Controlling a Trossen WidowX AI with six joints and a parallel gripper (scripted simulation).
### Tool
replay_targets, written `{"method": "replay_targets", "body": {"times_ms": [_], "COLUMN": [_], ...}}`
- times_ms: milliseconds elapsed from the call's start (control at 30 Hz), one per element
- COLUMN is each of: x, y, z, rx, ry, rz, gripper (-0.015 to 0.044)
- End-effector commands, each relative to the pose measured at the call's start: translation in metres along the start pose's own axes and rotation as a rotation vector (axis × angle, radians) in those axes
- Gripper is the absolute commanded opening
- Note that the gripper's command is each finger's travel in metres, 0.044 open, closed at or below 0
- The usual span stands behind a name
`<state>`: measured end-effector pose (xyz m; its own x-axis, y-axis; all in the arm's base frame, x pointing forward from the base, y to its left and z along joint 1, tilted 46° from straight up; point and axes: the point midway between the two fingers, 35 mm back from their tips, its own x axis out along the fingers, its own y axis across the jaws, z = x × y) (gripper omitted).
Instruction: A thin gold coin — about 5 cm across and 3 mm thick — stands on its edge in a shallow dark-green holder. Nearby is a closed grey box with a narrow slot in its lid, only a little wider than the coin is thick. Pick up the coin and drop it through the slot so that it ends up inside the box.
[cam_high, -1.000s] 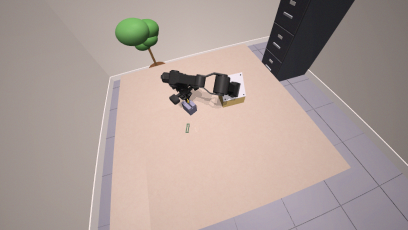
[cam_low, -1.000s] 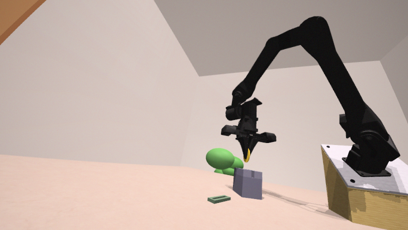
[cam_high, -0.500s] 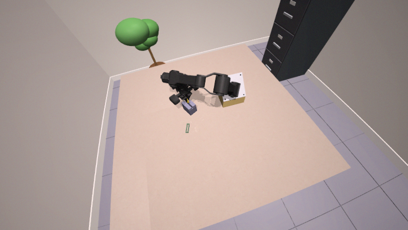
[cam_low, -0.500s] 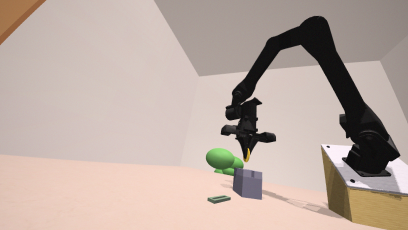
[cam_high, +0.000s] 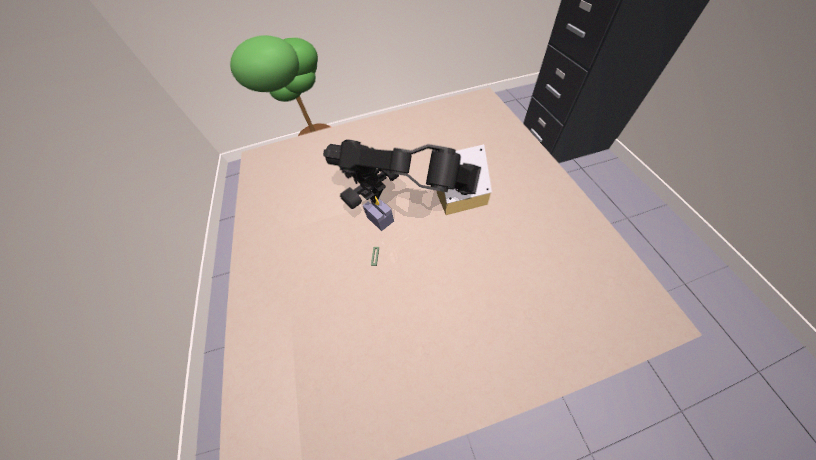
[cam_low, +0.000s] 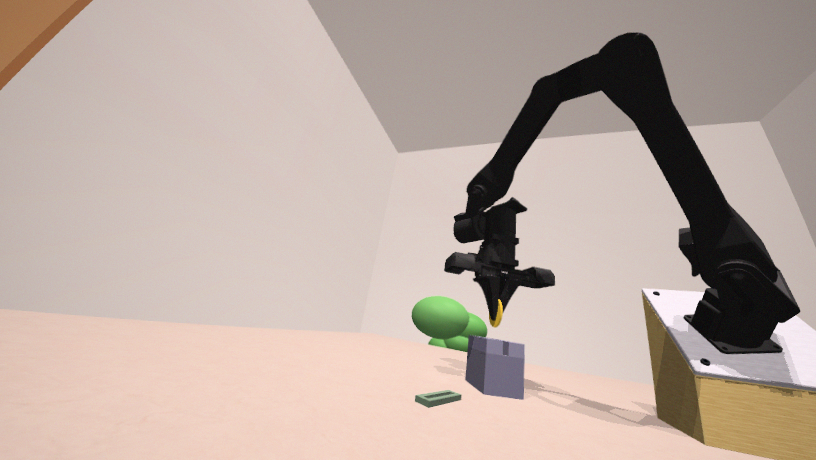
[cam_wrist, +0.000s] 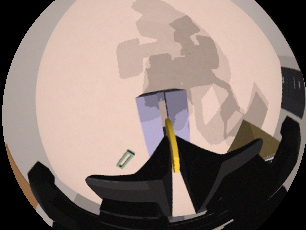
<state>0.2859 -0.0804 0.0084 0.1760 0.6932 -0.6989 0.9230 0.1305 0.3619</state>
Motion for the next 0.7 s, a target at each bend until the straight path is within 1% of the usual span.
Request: {"method": "replay_targets", "body": {"times_ms": [0,667], "x": [0.0002,0.0044], "y": [-0.0027,-0.0005], "z": [-0.0015,-0.0022], "rx": [-0.008,0.006], "ry": [0.002,0.000], "rz": [-0.004,0.001], "gripper": [0.0000,0.0000]}}
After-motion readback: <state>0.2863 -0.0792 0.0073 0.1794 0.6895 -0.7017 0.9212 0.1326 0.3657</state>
